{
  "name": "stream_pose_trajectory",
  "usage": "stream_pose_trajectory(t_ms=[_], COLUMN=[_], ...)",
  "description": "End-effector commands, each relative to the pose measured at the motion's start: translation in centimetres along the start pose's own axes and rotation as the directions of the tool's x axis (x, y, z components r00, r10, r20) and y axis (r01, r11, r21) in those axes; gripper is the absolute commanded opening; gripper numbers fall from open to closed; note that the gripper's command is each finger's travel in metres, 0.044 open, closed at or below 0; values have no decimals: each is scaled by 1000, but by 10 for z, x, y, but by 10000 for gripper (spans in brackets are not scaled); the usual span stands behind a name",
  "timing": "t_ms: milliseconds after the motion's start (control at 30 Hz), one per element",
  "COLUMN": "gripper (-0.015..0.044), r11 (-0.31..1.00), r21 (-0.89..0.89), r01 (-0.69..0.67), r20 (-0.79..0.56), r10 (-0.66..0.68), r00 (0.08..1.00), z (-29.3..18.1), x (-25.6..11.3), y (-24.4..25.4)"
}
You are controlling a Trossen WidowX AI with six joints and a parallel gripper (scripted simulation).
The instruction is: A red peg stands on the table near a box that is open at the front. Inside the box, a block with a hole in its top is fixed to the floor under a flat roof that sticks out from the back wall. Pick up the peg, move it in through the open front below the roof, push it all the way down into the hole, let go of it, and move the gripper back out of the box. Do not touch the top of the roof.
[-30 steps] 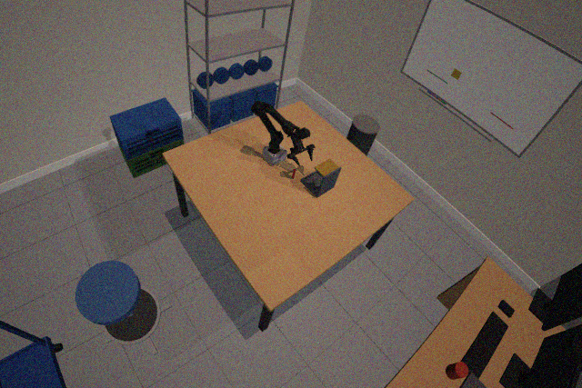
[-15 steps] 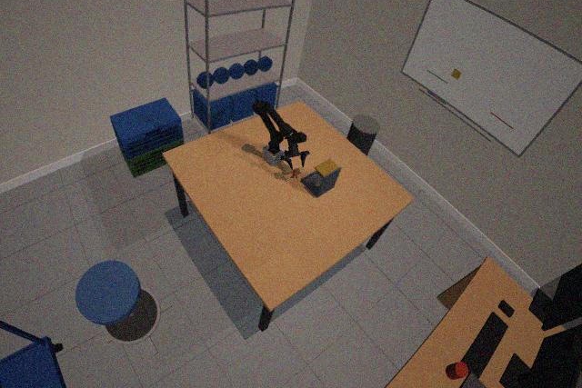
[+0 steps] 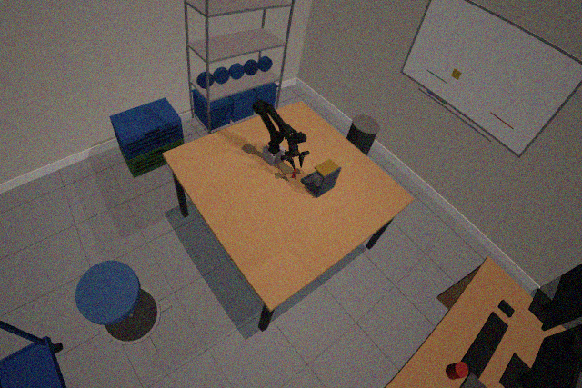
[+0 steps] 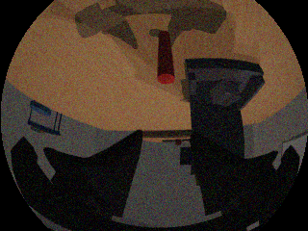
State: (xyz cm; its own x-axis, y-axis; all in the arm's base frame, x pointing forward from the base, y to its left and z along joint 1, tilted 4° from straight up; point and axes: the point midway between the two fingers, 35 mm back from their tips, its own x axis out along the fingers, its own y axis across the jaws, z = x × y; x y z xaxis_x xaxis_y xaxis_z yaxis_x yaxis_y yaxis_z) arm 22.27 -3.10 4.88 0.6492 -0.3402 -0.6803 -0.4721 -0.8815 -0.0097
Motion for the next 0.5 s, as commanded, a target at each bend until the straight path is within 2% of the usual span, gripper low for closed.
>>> stream_pose_trajectory(t_ms=[0,467], gripper=[220,220], r11=[1000,1000], r21=[-12,-13], r01=[-9,-9], r20=[9,10], r10=[9,9], r00=[1000,1000], z=[5,20], x=[5,23], y=[1,-2])
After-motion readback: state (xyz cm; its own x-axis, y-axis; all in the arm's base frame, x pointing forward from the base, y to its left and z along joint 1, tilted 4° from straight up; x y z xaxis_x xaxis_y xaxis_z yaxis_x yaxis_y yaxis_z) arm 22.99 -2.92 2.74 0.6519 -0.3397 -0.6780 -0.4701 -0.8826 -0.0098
